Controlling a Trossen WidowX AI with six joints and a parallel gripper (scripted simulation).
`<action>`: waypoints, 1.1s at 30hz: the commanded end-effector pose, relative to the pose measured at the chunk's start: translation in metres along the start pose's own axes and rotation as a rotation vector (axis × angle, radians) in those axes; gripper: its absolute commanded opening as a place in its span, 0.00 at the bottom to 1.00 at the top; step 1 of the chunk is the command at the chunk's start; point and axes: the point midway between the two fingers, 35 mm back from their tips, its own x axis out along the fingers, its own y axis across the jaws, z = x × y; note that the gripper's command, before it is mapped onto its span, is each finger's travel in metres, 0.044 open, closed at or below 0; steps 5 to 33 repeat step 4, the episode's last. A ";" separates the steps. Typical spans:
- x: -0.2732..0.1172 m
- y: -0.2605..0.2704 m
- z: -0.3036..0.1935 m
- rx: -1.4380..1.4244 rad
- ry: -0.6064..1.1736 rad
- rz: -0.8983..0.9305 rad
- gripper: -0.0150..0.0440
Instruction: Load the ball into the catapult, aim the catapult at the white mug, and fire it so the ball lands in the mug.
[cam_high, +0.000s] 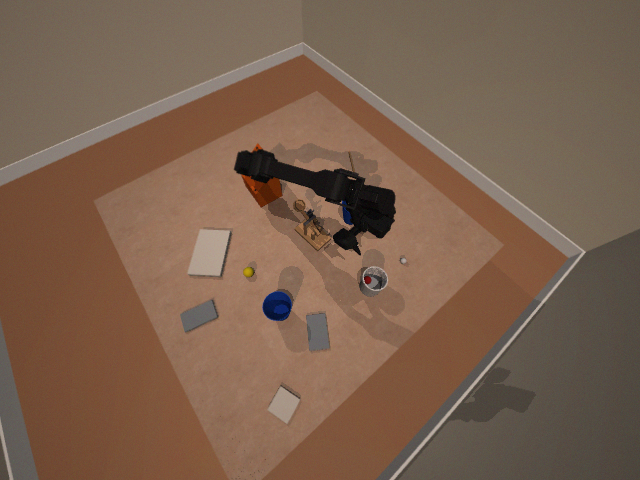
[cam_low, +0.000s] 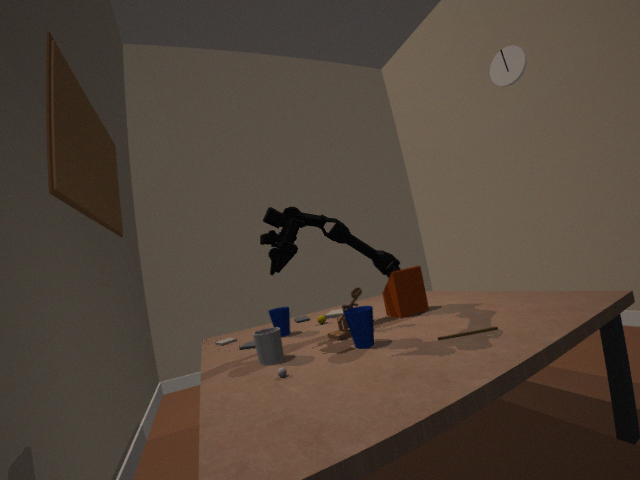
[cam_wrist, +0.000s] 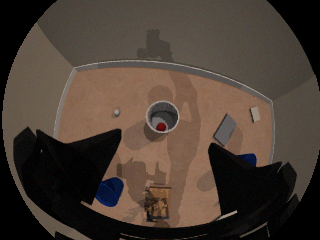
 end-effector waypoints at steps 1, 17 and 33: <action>0.000 0.000 0.000 0.000 0.000 0.000 1.00; 0.000 0.000 0.000 0.000 0.000 0.000 1.00; 0.000 0.000 0.000 0.000 0.000 0.000 1.00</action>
